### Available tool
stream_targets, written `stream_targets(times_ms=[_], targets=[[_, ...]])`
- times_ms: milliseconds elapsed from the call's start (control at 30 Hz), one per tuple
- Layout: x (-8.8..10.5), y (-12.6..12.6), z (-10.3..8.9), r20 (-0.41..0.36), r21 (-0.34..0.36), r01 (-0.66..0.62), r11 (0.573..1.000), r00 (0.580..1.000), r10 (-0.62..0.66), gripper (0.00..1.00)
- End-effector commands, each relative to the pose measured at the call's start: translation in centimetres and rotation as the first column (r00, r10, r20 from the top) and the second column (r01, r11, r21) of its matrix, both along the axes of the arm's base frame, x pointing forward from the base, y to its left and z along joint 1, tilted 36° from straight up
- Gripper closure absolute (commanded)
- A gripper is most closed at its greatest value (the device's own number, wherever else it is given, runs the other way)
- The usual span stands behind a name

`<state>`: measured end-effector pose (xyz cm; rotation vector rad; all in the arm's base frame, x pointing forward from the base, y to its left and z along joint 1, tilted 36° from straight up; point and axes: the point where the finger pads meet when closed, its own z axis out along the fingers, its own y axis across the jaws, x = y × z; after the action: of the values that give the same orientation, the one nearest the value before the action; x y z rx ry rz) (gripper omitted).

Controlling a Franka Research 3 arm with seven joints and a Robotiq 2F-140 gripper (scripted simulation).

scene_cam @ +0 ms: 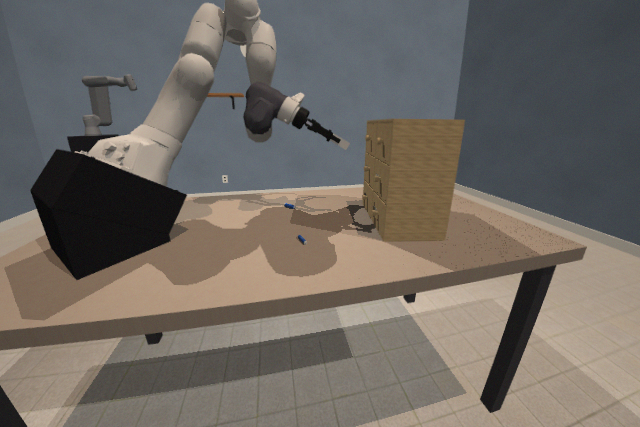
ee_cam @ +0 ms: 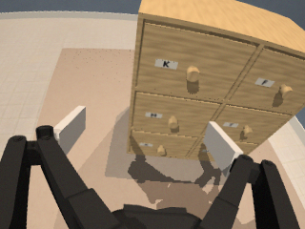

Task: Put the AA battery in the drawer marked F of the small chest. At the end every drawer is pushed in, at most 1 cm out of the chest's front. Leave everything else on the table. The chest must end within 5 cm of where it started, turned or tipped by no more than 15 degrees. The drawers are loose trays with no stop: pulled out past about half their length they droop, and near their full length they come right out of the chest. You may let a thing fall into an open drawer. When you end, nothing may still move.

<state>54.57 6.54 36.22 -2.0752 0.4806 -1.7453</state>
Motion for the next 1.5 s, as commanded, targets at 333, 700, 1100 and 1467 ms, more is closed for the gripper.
stream_targets(times_ms=[333,700,1100,1467], targets=[[0.0,-0.1,0.1,-0.002,0.005,0.001,1.0,1.0,-0.001,0.0],[-0.7,-0.2,0.4,-0.049,0.006,-0.026,1.0,0.998,0.026,0.0],[-2.2,-0.5,0.9,-0.153,0.014,-0.085,0.996,0.985,0.086,0.0],[-4.4,-1.0,1.8,-0.299,0.036,-0.169,0.985,0.939,0.172,0.0]])
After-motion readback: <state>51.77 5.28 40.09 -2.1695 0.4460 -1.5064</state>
